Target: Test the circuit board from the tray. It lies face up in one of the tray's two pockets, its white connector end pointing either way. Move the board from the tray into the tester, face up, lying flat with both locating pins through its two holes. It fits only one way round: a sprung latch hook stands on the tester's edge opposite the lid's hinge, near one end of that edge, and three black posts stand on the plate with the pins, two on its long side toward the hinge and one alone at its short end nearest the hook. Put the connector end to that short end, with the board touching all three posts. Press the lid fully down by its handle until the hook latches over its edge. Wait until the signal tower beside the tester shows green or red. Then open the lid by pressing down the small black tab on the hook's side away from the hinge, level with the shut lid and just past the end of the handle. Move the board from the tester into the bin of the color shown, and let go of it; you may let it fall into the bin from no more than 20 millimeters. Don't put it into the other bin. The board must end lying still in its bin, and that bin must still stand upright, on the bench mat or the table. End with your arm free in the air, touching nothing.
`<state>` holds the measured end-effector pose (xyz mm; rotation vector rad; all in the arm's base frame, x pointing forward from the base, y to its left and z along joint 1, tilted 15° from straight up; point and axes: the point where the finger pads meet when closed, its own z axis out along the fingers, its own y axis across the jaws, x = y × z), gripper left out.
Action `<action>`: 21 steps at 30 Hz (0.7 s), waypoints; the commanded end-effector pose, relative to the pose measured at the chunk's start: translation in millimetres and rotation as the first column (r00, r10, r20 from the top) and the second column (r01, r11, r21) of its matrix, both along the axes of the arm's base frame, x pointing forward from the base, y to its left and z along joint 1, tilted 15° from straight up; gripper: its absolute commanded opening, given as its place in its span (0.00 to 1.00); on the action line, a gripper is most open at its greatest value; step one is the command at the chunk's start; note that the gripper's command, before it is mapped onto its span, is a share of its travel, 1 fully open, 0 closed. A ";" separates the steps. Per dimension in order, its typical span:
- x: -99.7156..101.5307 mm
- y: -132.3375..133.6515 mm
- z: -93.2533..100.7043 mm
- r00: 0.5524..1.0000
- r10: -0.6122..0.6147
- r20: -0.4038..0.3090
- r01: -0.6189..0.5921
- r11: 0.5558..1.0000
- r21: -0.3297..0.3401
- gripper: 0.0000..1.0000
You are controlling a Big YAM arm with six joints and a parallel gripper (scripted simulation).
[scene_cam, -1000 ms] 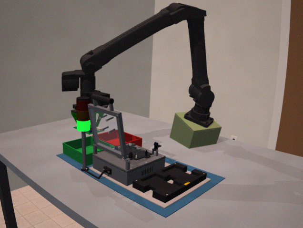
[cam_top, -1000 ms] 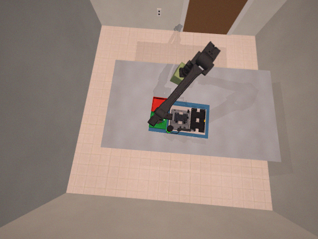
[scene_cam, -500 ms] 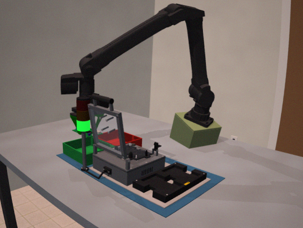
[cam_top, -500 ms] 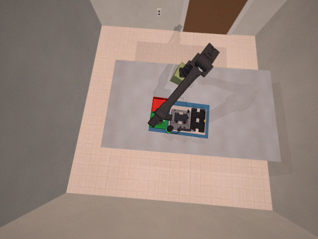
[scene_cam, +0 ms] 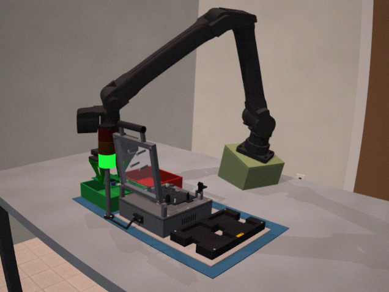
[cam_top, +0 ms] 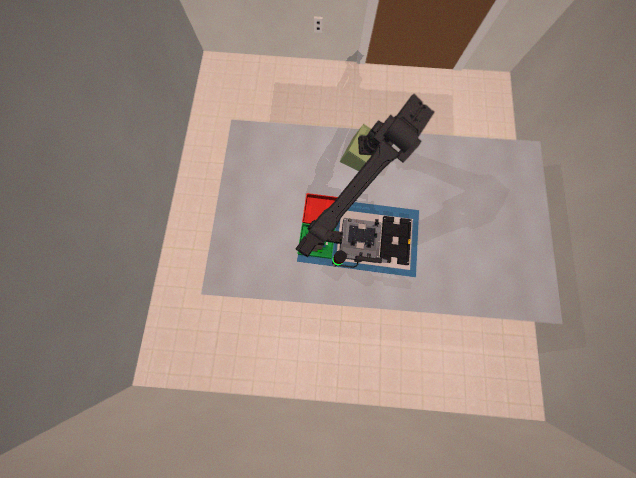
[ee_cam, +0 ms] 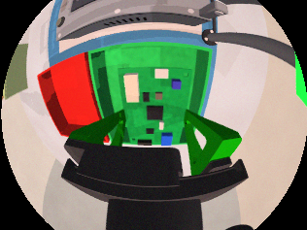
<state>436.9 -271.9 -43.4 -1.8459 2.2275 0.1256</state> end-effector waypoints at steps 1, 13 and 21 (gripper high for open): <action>5.6 6.2 -13.0 1.000 -0.003 0.004 0.003 1.000 0.001 0.72; 20.6 1.0 -28.2 1.000 -0.005 0.028 0.006 1.000 -0.016 0.72; 22.5 0.8 -18.8 0.999 -0.005 0.051 0.007 0.999 -0.032 0.72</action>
